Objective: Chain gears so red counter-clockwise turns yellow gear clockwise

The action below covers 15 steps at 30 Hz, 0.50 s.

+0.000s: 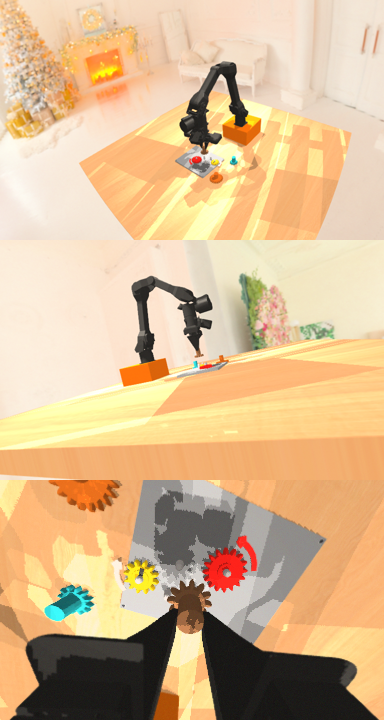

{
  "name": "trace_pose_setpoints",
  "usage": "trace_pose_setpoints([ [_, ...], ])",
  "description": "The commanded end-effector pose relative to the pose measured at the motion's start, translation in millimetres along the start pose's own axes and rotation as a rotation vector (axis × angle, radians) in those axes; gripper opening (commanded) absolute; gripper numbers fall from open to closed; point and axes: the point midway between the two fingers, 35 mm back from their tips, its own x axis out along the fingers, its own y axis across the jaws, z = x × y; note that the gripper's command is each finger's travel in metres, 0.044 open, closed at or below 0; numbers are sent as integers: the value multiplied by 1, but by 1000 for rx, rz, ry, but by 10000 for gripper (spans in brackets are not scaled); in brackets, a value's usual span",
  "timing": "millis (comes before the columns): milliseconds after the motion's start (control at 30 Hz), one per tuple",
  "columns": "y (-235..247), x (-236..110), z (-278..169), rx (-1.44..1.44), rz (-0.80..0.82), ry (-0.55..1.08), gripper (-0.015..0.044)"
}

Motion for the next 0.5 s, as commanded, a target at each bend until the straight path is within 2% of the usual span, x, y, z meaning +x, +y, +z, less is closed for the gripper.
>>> trace_pose_setpoints([
  [0, -7, 1, -6, -4, -1, -14, 0],
  [467, -12, 4, -10, -4, -2, -13, 0],
])
